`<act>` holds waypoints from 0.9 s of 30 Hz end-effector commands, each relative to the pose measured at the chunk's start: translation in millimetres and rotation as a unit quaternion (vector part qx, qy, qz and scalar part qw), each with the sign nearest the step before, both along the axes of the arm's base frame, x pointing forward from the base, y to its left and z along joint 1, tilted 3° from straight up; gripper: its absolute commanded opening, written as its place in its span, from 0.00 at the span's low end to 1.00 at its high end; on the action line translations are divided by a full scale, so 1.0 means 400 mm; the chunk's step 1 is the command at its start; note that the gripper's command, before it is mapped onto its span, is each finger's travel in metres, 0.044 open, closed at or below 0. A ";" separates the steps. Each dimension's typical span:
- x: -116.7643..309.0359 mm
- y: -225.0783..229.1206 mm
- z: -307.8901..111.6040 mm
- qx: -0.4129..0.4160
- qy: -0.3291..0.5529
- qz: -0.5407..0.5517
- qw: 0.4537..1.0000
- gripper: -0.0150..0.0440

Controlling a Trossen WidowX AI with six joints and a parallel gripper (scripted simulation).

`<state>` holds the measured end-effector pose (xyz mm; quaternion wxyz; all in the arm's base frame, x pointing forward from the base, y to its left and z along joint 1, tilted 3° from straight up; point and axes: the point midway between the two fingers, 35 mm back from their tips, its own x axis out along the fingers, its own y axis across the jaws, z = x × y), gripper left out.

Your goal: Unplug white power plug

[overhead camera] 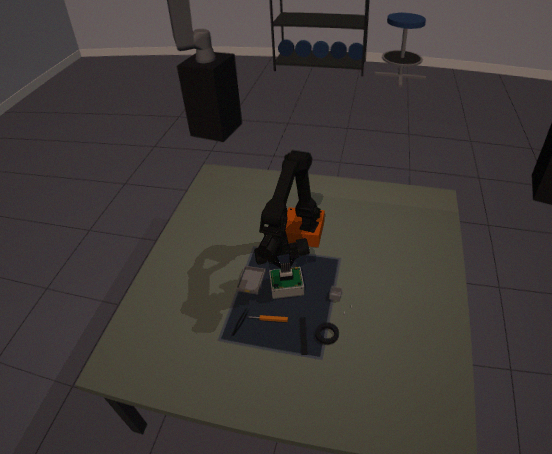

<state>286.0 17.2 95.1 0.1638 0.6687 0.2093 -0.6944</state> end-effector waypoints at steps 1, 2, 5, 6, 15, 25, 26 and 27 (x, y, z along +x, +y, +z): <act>0.008 -0.012 0.024 0.007 -0.007 -0.004 1.000 0.25; 0.007 -0.009 0.024 0.001 -0.010 -0.004 1.000 0.25; -0.001 0.003 0.024 -0.028 -0.028 -0.004 0.999 0.25; -0.004 0.009 0.024 -0.041 -0.035 -0.004 0.999 0.25; -0.020 0.038 0.028 -0.105 -0.073 -0.003 0.992 0.25; -0.006 0.013 0.047 -0.048 -0.039 -0.003 0.998 0.25; -0.006 0.013 0.051 -0.048 -0.039 -0.003 0.998 0.25; -0.006 0.013 0.054 -0.048 -0.039 -0.003 0.998 0.25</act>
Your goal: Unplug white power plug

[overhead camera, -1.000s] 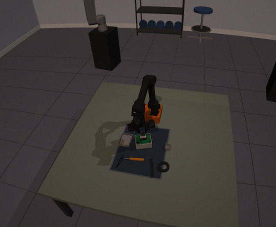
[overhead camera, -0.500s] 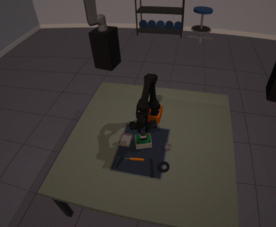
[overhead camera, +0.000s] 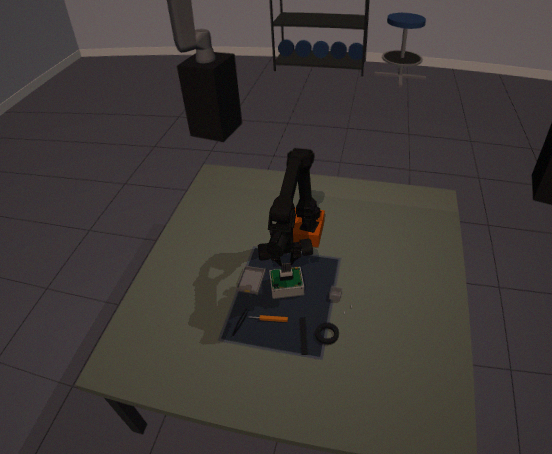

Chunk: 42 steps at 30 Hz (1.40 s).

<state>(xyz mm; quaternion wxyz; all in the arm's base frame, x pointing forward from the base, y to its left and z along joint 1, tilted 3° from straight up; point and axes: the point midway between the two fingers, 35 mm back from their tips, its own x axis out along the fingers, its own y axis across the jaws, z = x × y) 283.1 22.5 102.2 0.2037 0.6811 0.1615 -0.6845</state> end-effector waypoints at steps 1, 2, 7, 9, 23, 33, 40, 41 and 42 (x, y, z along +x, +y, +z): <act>0.001 0.000 0.040 0.008 -0.007 0.002 1.000 0.25; 0.001 0.000 0.043 0.008 -0.007 0.002 1.000 0.25; 0.001 0.000 0.026 0.008 -0.007 0.002 1.000 0.25; 0.002 -0.001 0.011 0.008 -0.007 0.002 1.000 0.25; 0.002 -0.002 -0.019 0.008 -0.007 0.002 1.000 0.65; 0.003 -0.003 -0.040 0.008 -0.007 0.002 1.000 0.68; 0.003 -0.004 -0.063 0.008 -0.007 0.002 1.000 0.68; 0.003 -0.004 -0.063 0.008 -0.007 0.002 1.000 0.68; 0.003 -0.004 -0.063 0.008 -0.007 0.002 1.000 0.68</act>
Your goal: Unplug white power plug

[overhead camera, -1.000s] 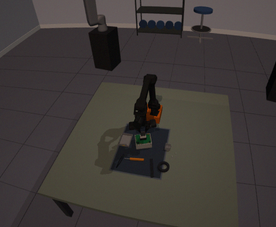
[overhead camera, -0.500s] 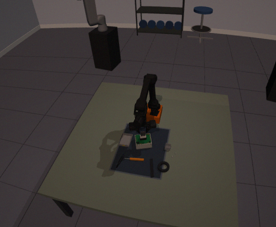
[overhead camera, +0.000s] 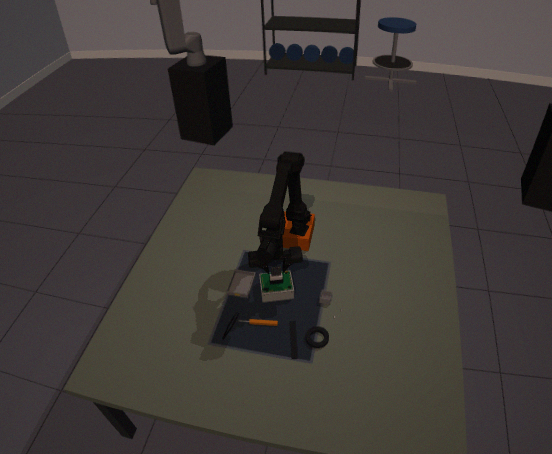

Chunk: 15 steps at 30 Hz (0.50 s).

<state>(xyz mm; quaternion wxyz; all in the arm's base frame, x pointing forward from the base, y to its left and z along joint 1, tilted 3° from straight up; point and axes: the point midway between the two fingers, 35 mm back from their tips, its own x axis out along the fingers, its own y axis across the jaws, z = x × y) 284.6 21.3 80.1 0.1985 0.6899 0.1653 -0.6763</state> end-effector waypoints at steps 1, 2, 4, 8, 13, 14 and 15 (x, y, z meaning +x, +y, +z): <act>0.000 -0.001 -0.008 -0.002 0.002 0.003 1.000 0.68; 0.000 -0.001 -0.008 -0.002 0.002 0.003 1.000 0.68; 0.000 -0.001 -0.008 -0.002 0.002 0.003 1.000 0.59; 0.000 -0.001 -0.008 -0.002 0.002 0.003 1.000 0.41; 0.000 -0.001 -0.008 -0.002 0.002 0.003 1.000 0.25; 0.000 -0.001 -0.008 -0.002 0.002 0.003 1.000 0.25; 0.000 -0.001 -0.008 -0.002 0.002 0.003 1.000 0.25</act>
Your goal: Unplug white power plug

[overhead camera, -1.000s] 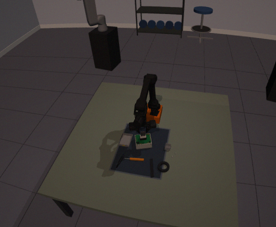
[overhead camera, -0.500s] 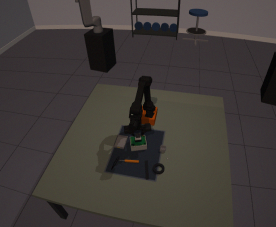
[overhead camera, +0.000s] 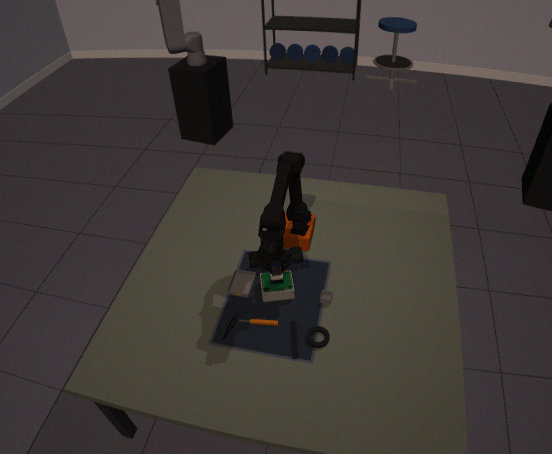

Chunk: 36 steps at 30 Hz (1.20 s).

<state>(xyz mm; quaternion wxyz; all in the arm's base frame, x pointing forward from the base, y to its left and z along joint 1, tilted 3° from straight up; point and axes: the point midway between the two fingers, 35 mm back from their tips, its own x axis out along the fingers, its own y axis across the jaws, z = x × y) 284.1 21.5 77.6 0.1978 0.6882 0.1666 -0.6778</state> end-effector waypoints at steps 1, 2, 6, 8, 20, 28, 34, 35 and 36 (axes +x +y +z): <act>0.001 -0.002 -0.002 -0.002 0.000 0.003 1.000 0.25; 0.001 -0.002 -0.002 -0.002 0.000 0.003 1.000 0.25; 0.001 -0.002 -0.002 -0.002 0.000 0.003 1.000 0.25; 0.001 -0.002 0.004 -0.002 0.000 0.003 1.000 0.25; -0.009 0.016 0.032 -0.039 -0.021 0.003 0.999 0.25; 0.011 -0.020 0.039 0.043 0.026 0.003 0.999 0.25; 0.012 -0.022 0.042 0.048 0.029 0.003 0.998 0.25; 0.011 -0.019 0.042 0.040 0.024 0.003 0.999 0.25; 0.008 -0.015 0.042 0.031 0.019 0.003 0.999 0.25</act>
